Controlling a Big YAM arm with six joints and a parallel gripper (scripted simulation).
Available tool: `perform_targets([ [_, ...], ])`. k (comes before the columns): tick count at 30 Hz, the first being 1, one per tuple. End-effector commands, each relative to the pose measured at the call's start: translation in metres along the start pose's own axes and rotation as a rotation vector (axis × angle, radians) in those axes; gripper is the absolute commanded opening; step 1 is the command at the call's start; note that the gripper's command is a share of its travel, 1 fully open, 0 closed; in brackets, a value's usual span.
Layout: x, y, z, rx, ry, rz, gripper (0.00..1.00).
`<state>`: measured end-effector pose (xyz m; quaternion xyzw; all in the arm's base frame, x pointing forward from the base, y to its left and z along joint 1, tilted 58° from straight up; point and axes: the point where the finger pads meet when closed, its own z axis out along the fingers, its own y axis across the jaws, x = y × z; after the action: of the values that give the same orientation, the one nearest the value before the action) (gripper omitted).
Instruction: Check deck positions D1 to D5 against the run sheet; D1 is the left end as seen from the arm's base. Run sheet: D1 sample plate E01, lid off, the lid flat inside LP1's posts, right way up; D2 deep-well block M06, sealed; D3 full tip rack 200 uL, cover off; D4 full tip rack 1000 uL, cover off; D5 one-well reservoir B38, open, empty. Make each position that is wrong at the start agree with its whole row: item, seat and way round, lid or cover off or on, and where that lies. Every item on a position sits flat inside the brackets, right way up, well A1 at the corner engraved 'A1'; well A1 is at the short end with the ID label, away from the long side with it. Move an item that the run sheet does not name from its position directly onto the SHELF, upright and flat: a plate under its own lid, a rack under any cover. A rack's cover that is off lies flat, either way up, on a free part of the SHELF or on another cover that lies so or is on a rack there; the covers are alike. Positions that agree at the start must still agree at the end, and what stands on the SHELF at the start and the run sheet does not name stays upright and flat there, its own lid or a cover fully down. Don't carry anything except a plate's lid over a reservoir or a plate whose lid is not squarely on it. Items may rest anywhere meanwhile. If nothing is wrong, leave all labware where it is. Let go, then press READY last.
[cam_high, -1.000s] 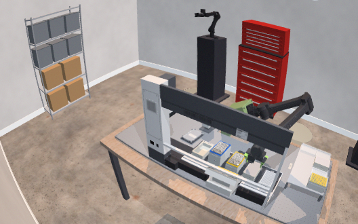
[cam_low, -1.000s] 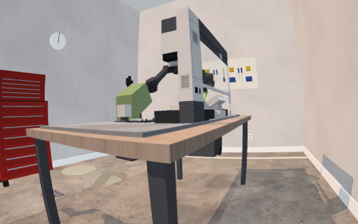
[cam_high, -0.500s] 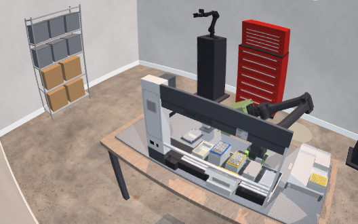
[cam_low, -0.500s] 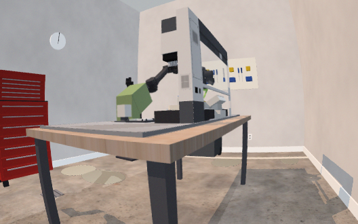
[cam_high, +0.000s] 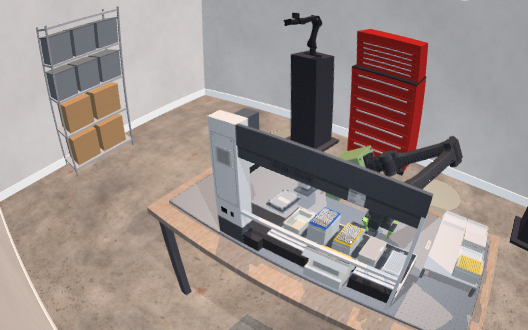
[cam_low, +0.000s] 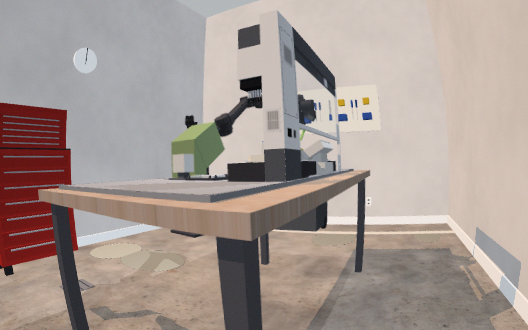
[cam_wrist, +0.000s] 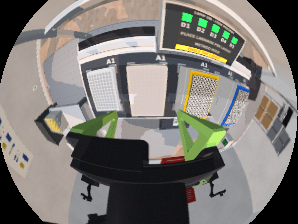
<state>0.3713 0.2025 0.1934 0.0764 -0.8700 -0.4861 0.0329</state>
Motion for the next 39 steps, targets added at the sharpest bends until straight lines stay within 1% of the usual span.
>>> perform_targets([
  [1,-0.010,0.009,-0.028,0.001,-0.052,-0.041,1.00],
  [4,-0.010,0.010,-0.033,0.002,-0.054,-0.044,1.00],
  [6,-0.010,0.010,-0.033,0.002,-0.054,-0.044,1.00],
  [7,-0.006,0.005,-0.032,0.001,-0.046,-0.031,1.00],
  [8,-0.010,0.009,-0.037,0.002,-0.054,-0.043,1.00],
  [10,-0.010,0.009,-0.040,0.003,-0.054,-0.044,1.00],
  [21,-0.011,0.002,-0.055,0.004,-0.042,-0.025,1.00],
  [23,-0.011,0.002,-0.055,0.004,-0.042,-0.025,1.00],
  [24,-0.006,-0.004,-0.052,0.001,-0.031,-0.007,1.00],
  [25,-0.011,0.000,-0.057,0.004,-0.039,-0.020,1.00],
  [27,-0.011,0.000,-0.061,0.004,-0.040,-0.022,1.00],
  [30,-0.006,0.000,-0.060,0.003,-0.038,-0.019,1.00],
  [39,-0.006,0.000,-0.059,0.002,-0.038,-0.018,1.00],
])
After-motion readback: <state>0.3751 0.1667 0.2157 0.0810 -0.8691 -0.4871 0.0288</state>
